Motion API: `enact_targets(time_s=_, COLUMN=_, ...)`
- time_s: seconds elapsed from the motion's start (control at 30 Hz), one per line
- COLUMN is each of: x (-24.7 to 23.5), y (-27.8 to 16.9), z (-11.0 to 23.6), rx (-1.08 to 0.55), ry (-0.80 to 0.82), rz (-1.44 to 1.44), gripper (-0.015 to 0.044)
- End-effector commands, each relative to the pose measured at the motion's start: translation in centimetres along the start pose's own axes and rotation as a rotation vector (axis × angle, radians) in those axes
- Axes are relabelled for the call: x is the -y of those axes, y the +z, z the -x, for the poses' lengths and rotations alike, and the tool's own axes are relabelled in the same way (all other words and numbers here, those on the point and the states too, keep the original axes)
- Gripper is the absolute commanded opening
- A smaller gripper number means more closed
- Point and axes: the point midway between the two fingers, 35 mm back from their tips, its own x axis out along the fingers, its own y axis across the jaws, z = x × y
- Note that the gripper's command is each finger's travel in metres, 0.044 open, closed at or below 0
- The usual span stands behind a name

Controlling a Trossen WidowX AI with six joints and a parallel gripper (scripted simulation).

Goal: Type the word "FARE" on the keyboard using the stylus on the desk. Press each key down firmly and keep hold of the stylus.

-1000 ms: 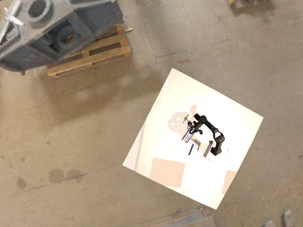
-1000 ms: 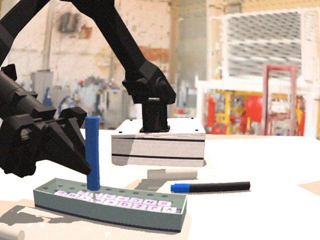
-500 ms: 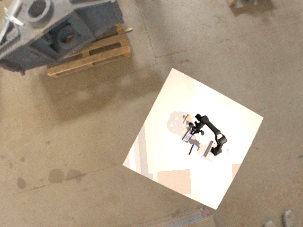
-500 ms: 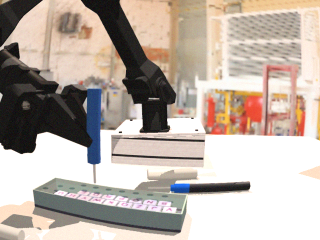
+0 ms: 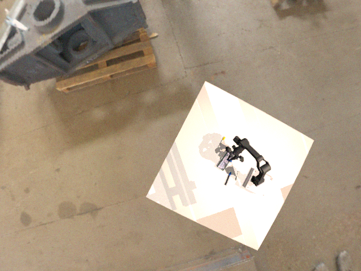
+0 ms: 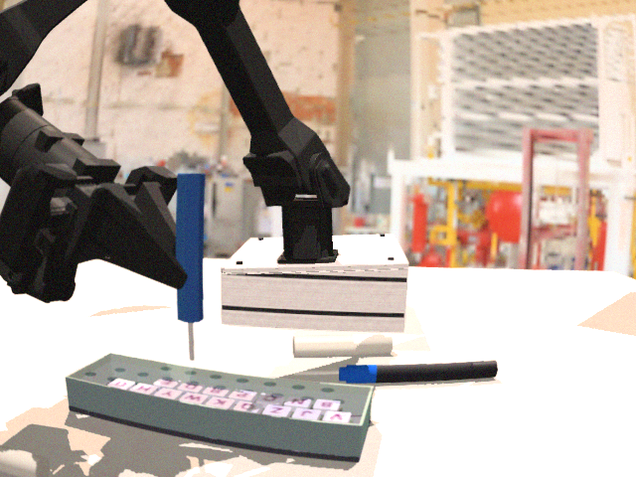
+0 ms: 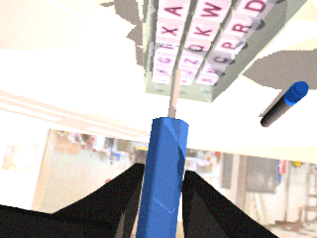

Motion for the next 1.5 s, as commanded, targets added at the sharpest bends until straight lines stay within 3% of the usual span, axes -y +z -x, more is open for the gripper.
enact_targets(time_s=0.0, x=1.3, y=-0.1, z=-0.1, rx=0.000, ry=-0.006, rz=-0.005, gripper=0.0000)
enact_targets(time_s=0.7, x=3.4, y=1.3, z=-1.2, rx=-0.001, ry=-0.010, rz=-0.007, gripper=0.0000)
enact_targets(time_s=0.8, x=3.5, y=1.6, z=-1.4, rx=-0.001, ry=-0.010, rz=-0.007, gripper=0.0079)
enact_targets(time_s=1.47, x=3.5, y=2.1, z=-1.7, rx=-0.001, ry=-0.010, rz=-0.007, gripper=0.0081)
